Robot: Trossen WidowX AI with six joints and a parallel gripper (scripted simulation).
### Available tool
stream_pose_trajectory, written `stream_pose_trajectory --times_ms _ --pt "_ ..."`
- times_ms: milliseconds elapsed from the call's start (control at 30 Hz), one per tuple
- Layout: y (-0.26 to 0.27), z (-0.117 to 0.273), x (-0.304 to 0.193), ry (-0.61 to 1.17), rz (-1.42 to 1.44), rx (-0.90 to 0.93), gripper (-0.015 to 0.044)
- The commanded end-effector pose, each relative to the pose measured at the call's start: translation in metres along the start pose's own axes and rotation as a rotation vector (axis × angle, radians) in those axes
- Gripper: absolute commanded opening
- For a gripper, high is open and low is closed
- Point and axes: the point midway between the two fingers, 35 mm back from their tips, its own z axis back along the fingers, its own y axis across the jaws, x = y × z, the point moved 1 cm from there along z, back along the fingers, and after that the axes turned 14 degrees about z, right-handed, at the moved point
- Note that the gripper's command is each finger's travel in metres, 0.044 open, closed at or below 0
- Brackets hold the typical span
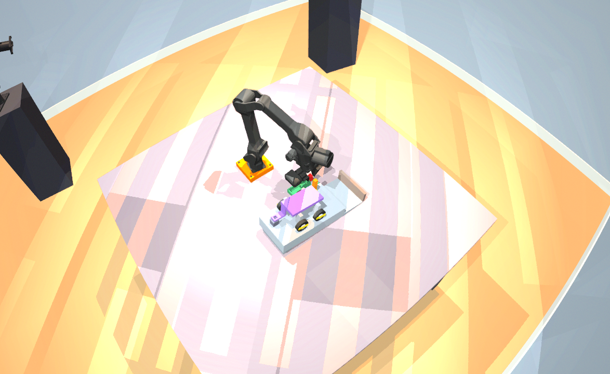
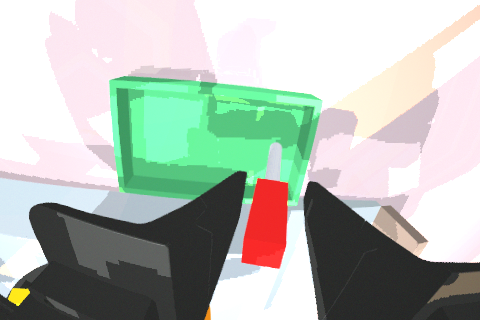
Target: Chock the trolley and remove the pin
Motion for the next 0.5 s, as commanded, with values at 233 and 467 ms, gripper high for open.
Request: stream_pose_trajectory --times_ms 233,467 --pt "0.007 -0.002 0.002 0.001 0.001 -0.004 0.0190" --pt "0.013 -0.003 0.003 0.000 0.001 -0.003 0.0190"
